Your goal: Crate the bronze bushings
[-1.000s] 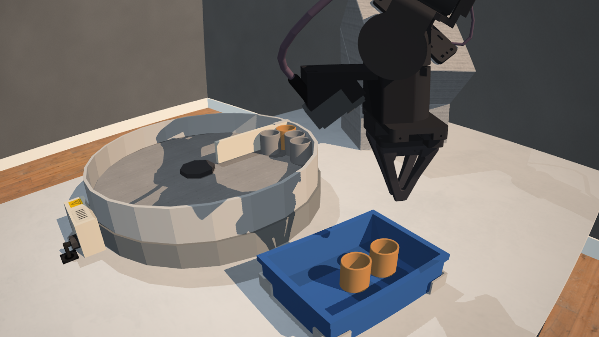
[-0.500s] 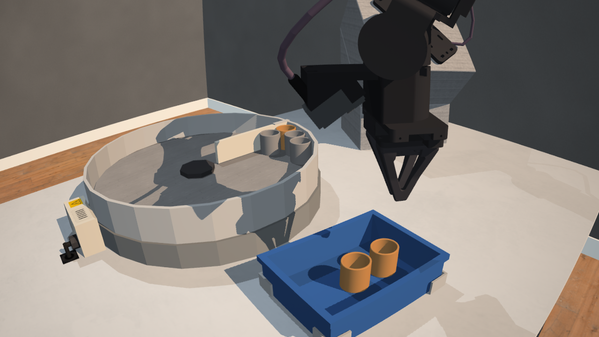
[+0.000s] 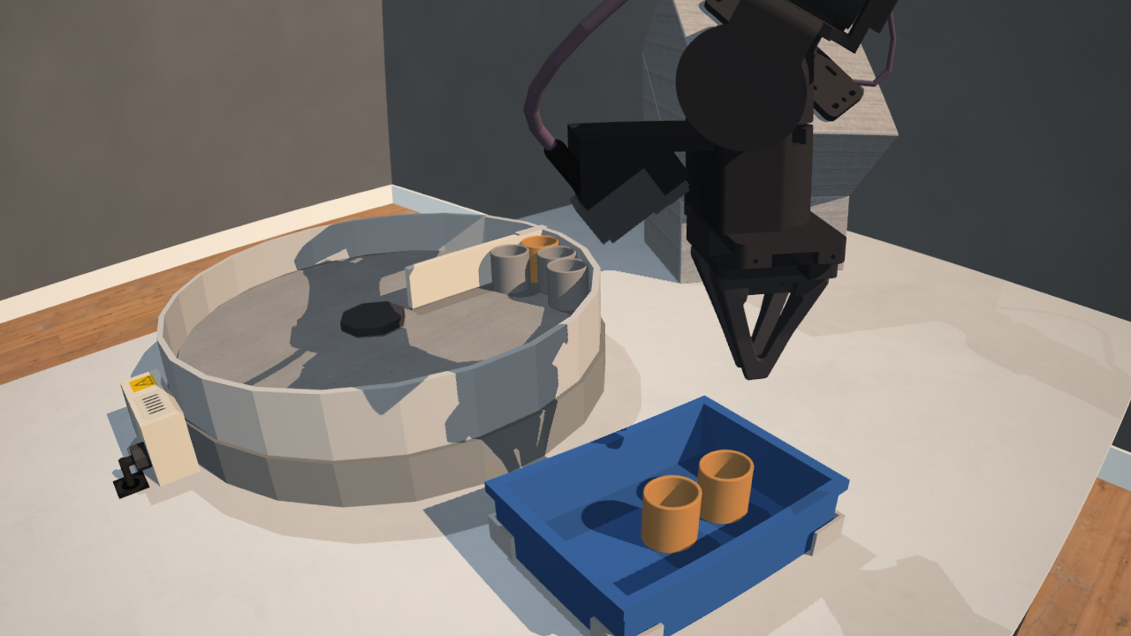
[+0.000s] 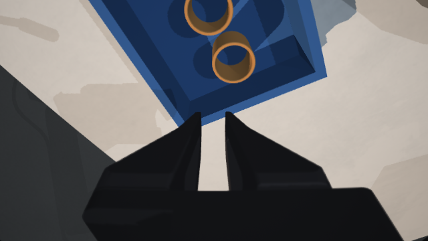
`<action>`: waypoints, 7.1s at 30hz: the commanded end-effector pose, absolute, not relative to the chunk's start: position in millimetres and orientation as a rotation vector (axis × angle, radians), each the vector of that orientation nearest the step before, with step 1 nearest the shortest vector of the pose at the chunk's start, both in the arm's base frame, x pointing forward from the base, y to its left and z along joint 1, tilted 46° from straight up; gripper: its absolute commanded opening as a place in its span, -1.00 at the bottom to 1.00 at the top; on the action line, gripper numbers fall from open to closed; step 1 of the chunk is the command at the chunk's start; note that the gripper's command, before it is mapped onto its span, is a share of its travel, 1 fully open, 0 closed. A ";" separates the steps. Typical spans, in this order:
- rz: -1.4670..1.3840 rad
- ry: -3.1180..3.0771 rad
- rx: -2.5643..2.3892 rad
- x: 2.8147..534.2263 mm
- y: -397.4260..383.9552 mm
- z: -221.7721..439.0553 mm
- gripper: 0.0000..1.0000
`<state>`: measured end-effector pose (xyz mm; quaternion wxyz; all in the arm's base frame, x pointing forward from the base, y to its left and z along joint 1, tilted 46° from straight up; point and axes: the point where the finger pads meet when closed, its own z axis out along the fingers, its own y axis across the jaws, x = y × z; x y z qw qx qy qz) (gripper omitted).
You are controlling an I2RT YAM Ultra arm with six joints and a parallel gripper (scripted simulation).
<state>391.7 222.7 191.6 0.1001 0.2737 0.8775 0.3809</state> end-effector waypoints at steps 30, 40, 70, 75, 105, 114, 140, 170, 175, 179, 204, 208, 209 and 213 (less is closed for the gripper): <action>1.127 2.595 0.839 368.8 63.4 41.2 -0.70; 1.125 2.577 0.828 363.2 -39.4 -43.9 -0.70; 1.112 2.569 0.806 366.2 -41.3 -38.8 -0.70; 1.112 2.569 0.806 366.2 -41.3 -38.8 -0.70; 1.104 2.560 0.814 369.4 -42.1 -32.5 -0.70; 1.104 2.560 0.814 369.4 -42.1 -32.5 -0.70; 1.105 2.566 0.804 371.9 -39.2 -31.4 -0.70; 1.106 2.567 0.804 372.6 -38.7 -31.2 -0.70; 1.107 2.569 0.815 373.9 -40.5 -32.5 -0.70; 1.107 2.568 0.815 373.9 -40.9 -32.5 -0.70; 1.107 2.568 0.815 373.9 -40.9 -32.5 -0.70; 1.107 2.568 0.815 373.9 -40.9 -32.5 -0.70; 1.107 2.568 0.815 373.9 -40.9 -32.5 -0.70; 1.114 2.576 0.828 365.2 -38.1 -35.5 -0.70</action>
